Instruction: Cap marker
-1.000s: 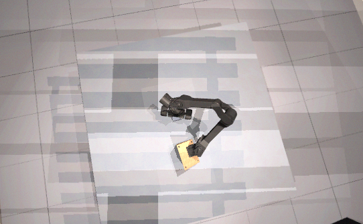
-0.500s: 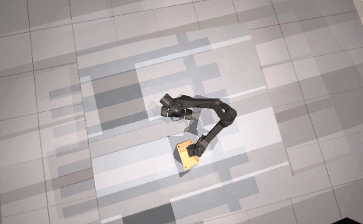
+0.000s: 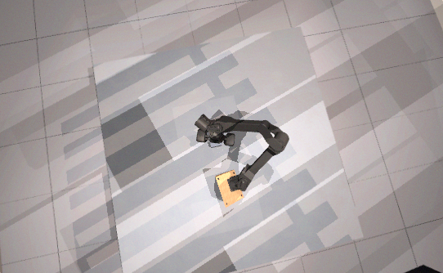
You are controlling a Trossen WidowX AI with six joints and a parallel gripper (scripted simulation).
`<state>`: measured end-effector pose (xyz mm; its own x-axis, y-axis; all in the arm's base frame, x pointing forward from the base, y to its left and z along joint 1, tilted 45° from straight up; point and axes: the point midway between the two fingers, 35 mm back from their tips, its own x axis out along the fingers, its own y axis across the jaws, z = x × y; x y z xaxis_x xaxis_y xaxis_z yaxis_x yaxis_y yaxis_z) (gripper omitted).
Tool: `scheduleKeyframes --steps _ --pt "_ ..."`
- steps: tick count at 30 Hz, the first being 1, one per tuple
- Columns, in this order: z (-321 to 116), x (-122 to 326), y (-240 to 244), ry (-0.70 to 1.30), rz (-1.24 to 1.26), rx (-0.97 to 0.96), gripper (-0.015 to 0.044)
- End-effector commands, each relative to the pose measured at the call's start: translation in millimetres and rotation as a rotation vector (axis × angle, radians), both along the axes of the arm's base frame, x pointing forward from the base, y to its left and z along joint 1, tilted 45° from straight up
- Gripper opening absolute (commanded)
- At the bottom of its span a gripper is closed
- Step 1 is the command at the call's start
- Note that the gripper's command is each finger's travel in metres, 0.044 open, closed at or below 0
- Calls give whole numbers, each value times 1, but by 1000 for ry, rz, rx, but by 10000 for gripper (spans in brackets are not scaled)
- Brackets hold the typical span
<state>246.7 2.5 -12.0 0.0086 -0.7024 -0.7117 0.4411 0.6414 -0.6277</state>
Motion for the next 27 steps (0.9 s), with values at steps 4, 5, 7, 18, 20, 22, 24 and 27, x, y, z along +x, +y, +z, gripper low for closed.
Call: scheduleKeyframes --steps 4,5,7,18,20,22,24,27 --pt "48 1 50 -10 5 11 440" --pt "50 0 52 -10 5 11 440" --pt "50 0 52 -10 5 11 440" --pt "43 -3 45 234 258 0 177" --pt "43 -3 45 234 258 0 125" --pt "43 -3 45 234 258 0 72" --pt "43 -3 45 234 258 0 20" --pt "43 -3 45 234 258 0 0"
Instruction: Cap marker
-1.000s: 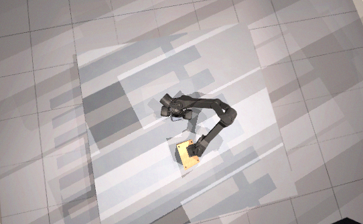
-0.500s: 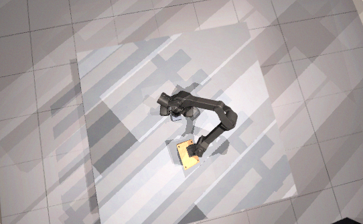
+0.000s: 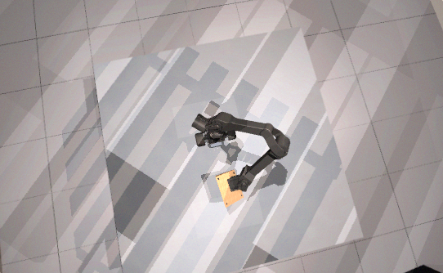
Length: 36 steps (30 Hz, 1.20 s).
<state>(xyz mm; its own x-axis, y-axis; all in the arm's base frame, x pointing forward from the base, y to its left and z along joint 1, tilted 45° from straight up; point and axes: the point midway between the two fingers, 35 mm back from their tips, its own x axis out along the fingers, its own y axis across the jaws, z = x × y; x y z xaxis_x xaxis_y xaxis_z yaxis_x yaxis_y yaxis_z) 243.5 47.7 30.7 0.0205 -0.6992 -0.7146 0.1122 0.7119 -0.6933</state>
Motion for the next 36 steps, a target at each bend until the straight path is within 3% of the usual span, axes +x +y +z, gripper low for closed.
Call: scheduleKeyframes --steps 1,36 --pt "0 0 0 1 4 1 0" --pt "-29 2 -28 1 4 -1 0"
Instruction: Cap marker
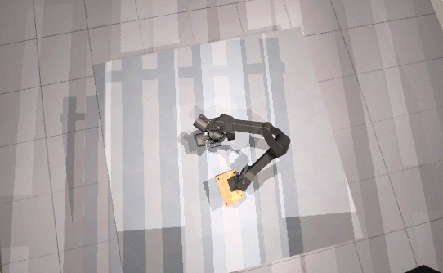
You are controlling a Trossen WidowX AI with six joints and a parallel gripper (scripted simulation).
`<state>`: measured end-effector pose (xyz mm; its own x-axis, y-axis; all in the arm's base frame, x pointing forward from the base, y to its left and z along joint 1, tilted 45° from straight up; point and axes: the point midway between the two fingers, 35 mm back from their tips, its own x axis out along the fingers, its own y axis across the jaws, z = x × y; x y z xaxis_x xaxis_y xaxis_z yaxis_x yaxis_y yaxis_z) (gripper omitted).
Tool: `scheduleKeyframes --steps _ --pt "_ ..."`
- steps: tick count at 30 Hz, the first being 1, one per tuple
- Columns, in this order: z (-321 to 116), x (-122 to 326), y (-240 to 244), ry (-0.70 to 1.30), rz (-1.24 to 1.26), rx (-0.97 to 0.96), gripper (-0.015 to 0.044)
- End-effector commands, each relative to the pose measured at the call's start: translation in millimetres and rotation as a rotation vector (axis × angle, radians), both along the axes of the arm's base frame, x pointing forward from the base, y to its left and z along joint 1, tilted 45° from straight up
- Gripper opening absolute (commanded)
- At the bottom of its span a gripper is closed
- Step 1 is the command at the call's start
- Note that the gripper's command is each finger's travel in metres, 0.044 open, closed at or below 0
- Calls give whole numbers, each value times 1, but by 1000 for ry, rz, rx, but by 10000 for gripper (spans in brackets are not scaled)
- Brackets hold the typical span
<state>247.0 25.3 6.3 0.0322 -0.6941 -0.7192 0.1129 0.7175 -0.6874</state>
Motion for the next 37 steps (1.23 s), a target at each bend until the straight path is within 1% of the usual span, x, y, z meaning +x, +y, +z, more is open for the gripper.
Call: scheduleKeyframes --steps 1,8,10,13,15,19,35,36,37 --pt "-5 -1 -6 9 -4 -7 0" --pt "1 1 1 0 -2 1 0" --pt "13 2 15 1 -1 4 0" --pt "45 1 47 4 -1 5 0" --pt "60 -2 60 4 -2 3 0" --pt "62 -2 62 4 -2 3 0" --pt "62 -2 62 4 -2 3 420" --pt "62 -2 62 4 -2 3 440" --pt "62 -2 62 4 -2 3 440"
